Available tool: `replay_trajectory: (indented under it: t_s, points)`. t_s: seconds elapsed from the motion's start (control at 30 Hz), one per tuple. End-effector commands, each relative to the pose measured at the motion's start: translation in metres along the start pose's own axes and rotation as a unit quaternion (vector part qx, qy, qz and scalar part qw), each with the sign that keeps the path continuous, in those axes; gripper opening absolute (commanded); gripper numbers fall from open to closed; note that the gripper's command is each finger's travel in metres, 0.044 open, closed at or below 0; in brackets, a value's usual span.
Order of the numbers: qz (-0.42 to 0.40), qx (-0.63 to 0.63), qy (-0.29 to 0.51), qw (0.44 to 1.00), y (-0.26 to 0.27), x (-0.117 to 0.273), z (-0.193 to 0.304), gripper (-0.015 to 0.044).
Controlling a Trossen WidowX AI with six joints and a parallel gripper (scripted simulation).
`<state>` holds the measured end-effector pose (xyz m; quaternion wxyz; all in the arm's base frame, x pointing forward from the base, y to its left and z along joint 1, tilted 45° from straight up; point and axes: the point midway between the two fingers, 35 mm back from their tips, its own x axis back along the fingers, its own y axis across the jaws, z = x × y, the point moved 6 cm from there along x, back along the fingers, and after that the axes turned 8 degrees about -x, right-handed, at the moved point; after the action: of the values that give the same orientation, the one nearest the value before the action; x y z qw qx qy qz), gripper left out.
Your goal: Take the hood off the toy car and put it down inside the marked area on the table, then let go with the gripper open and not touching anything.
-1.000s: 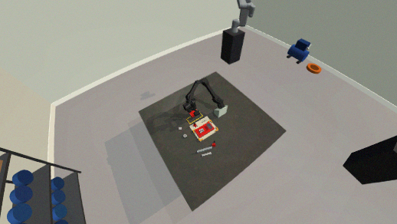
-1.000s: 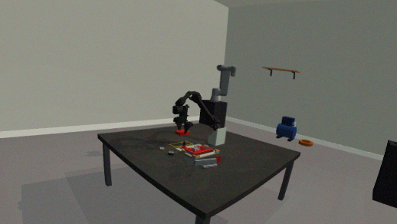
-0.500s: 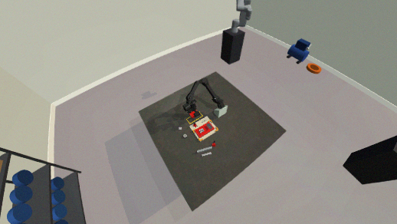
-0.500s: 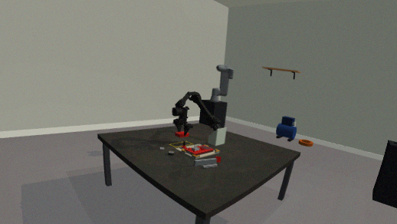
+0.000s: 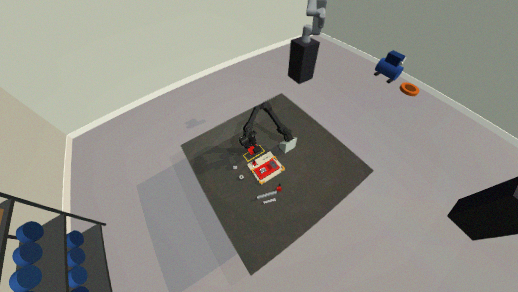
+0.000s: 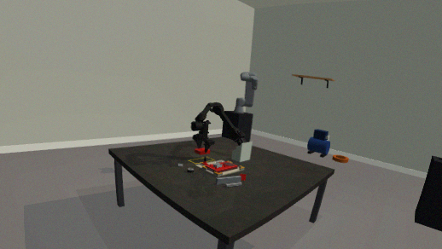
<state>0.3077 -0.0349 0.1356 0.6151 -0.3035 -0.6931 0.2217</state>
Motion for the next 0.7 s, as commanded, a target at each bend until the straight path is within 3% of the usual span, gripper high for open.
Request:
replay_trajectory:
  t_s: [0.0,0.67]
  points:
    - [0.003,0.004,0.001,1.000,0.000,-0.005,0.001,0.0000]
    - [0.004,0.004,0.001,1.000,-0.001,-0.024,0.002,0.0000]
